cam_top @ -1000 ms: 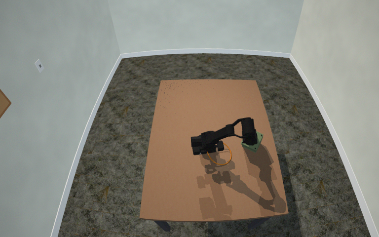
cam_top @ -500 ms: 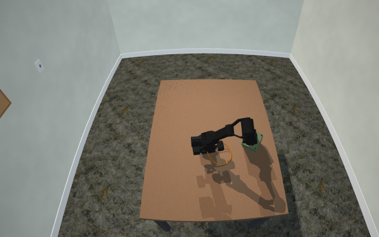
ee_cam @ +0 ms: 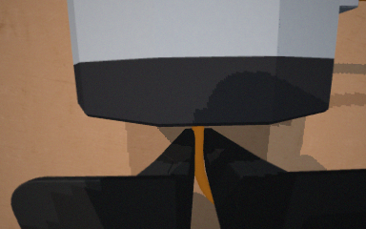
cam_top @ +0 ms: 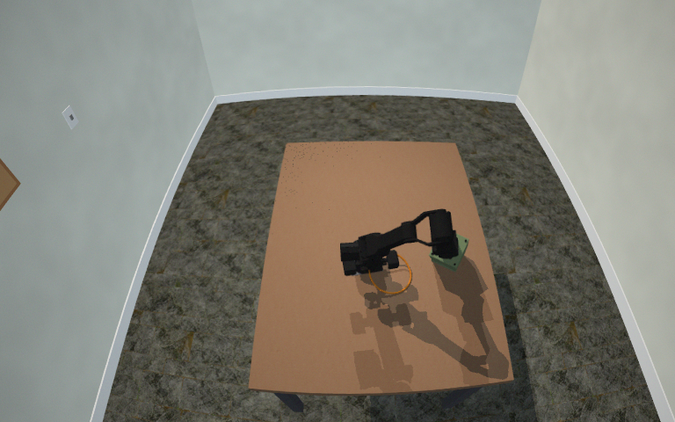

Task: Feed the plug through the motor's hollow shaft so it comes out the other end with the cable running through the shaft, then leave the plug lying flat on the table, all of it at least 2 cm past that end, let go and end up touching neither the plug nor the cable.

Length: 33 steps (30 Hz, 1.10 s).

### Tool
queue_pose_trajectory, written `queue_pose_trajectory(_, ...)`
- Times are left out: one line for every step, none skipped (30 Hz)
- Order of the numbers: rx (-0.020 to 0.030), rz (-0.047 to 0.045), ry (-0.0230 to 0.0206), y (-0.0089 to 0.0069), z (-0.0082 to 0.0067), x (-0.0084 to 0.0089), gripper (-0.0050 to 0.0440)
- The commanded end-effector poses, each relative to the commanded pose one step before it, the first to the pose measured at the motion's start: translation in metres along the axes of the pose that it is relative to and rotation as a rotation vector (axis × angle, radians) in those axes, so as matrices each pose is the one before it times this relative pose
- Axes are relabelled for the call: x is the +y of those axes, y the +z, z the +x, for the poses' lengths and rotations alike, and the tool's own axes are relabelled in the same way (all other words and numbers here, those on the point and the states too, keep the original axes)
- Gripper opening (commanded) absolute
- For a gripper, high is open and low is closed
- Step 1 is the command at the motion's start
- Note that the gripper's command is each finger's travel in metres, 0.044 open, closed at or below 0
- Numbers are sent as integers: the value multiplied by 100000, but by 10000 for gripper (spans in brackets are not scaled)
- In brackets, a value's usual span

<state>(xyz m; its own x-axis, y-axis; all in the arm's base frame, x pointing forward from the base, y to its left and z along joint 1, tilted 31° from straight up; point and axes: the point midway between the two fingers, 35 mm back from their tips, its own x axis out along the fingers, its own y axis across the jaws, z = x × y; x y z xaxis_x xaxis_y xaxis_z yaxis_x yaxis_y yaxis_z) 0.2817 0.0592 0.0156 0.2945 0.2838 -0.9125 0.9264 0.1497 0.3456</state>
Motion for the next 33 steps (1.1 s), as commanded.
queue_pose_trajectory(373, -273, -285, 402, 91, 27, 0)
queue_pose_trajectory(82, -37, -93, 150, 29, 0, 0)
queue_pose_trajectory(83, -36, -89, 148, 29, -1, 0)
queue_pose_trajectory(66, -28, -67, 115, 22, -1, 0)
queue_pose_trajectory(40, -16, -40, 69, 13, -1, 0)
queue_pose_trajectory(13, -5, -13, 23, 4, 0, 0)
queue_pose_trajectory(0, 0, 0, 0, 0, 0, 0)
queue_pose_trajectory(0, 0, 0, 0, 0, 0, 0)
queue_pose_trajectory(-551, 180, 391, -165, -130, -45, 24)
queue_pose_trajectory(0, 0, 0, 0, 0, 0, 48)
queue_pose_trajectory(0, 0, 0, 0, 0, 0, 72)
queue_pose_trajectory(0, 0, 0, 0, 0, 0, 96)
queue_pose_trajectory(0, 0, 0, 0, 0, 0, 100)
queue_pose_trajectory(0, 0, 0, 0, 0, 0, 100)
queue_pose_trajectory(0, 0, 0, 0, 0, 0, 100)
queue_pose_trajectory(0, 0, 0, 0, 0, 0, 100)
queue_pose_trajectory(0, 0, 0, 0, 0, 0, 100)
queue_pose_trajectory(42, -15, -35, -185, -136, 17, 100)
queue_pose_trajectory(128, -45, -101, -554, -411, 39, 100)
queue_pose_trajectory(198, -65, -141, -826, -625, 21, 100)
queue_pose_trajectory(136, -41, -87, -547, -422, -10, 100)
queue_pose_trajectory(46, -14, -28, -182, -141, -8, 100)
queue_pose_trajectory(0, 0, 0, 0, 0, 0, 100)
queue_pose_trajectory(0, 0, 0, 0, 0, 0, 100)
queue_pose_trajectory(0, 0, 0, 0, 0, 0, 100)
queue_pose_trajectory(0, 0, 0, 0, 0, 0, 100)
queue_pose_trajectory(0, 0, 0, 0, 0, 0, 100)
queue_pose_trajectory(0, 0, 0, 0, 0, 0, 100)
queue_pose_trajectory(0, 0, 0, 0, 0, 0, 100)
queue_pose_trajectory(0, 0, 0, 0, 0, 0, 100)
queue_pose_trajectory(0, 0, 0, 0, 0, 0, 100)
queue_pose_trajectory(0, 0, 0, 0, 0, 0, 100)
queue_pose_trajectory(567, -163, -1044, 35, 292, -256, 100)
